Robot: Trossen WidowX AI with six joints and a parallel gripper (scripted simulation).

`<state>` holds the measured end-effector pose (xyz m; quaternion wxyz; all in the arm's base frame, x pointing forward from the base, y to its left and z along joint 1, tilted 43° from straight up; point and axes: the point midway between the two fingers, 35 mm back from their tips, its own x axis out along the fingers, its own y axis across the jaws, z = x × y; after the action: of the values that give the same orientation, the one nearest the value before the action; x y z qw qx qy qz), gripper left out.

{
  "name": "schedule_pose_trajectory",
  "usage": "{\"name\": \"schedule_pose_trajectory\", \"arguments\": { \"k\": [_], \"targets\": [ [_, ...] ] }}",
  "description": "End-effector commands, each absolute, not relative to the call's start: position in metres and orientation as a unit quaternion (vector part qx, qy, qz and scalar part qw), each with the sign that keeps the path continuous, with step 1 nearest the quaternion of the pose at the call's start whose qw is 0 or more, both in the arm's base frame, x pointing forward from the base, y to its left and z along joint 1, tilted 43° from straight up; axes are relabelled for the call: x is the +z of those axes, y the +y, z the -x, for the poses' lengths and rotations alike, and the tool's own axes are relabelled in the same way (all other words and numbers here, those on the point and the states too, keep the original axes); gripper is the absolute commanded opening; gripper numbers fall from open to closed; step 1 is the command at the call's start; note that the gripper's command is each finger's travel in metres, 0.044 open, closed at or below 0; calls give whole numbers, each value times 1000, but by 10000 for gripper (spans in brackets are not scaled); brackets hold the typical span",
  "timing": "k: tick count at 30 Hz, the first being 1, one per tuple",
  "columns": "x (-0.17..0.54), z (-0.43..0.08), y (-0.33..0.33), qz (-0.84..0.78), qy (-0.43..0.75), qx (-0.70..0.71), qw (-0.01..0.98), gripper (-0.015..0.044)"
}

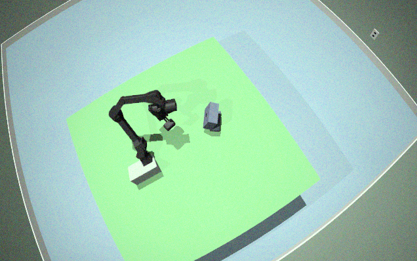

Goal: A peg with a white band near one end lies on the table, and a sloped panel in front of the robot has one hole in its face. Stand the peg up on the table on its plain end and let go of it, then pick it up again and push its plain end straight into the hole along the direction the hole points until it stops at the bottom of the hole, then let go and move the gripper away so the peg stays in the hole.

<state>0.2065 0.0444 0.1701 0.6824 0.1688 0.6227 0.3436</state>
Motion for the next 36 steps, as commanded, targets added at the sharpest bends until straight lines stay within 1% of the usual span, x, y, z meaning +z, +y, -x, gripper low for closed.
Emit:
{"name": "schedule_pose_trajectory", "arguments": {
  "k": [1, 18, 36],
  "targets": [
    [168, -206, 46, -129, 601, 382, 690, 440],
    [166, -206, 48, 22, 505, 502, 702, 440],
    [164, -206, 50, 182, 377, 604, 678, 440]
  ]
}}
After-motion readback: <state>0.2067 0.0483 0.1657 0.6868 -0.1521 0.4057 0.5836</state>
